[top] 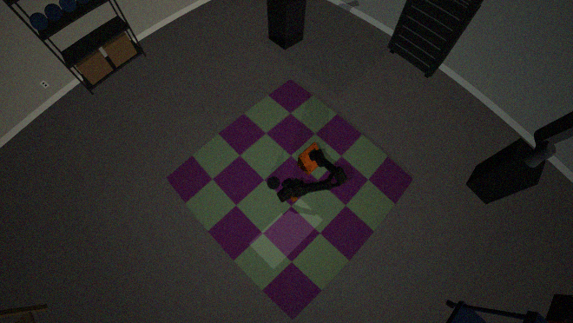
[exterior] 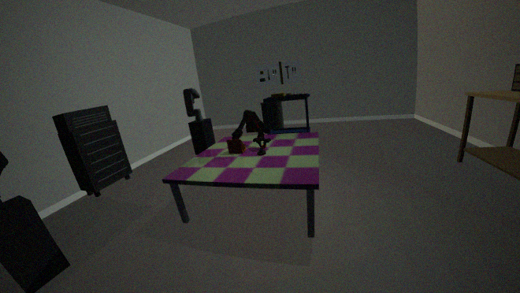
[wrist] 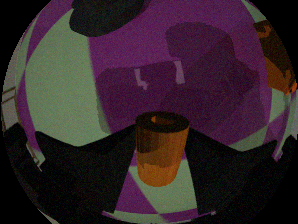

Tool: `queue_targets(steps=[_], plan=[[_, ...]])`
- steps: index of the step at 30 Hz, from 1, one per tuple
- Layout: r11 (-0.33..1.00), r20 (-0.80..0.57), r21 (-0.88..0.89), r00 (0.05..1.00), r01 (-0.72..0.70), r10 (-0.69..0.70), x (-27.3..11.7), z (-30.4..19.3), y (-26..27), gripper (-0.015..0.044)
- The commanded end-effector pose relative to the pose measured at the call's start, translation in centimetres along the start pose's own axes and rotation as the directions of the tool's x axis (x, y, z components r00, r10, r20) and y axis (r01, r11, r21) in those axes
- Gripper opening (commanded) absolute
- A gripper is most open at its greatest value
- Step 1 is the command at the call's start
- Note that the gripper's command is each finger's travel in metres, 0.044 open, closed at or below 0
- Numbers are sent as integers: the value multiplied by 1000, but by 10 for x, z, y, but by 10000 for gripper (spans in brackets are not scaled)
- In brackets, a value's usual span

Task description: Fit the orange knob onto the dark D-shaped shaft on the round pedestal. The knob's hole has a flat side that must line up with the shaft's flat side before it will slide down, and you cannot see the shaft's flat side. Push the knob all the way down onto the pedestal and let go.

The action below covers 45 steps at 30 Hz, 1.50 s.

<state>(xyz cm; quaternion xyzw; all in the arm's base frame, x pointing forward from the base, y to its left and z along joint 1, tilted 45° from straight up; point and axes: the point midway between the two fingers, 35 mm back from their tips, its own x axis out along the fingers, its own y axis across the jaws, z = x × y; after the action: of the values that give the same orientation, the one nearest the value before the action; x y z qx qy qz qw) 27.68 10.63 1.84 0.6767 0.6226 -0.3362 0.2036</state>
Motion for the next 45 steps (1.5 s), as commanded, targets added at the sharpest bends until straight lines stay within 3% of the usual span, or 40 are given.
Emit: queue_targets(steps=[1,25,45], plan=[[1000,-4,3,1000,1,0,0,0,0,179],[1000,333,-1,943,1,-1,-13,-18,0,179],[1000,626,-1,780,2,0,-19,-40,0,179]])
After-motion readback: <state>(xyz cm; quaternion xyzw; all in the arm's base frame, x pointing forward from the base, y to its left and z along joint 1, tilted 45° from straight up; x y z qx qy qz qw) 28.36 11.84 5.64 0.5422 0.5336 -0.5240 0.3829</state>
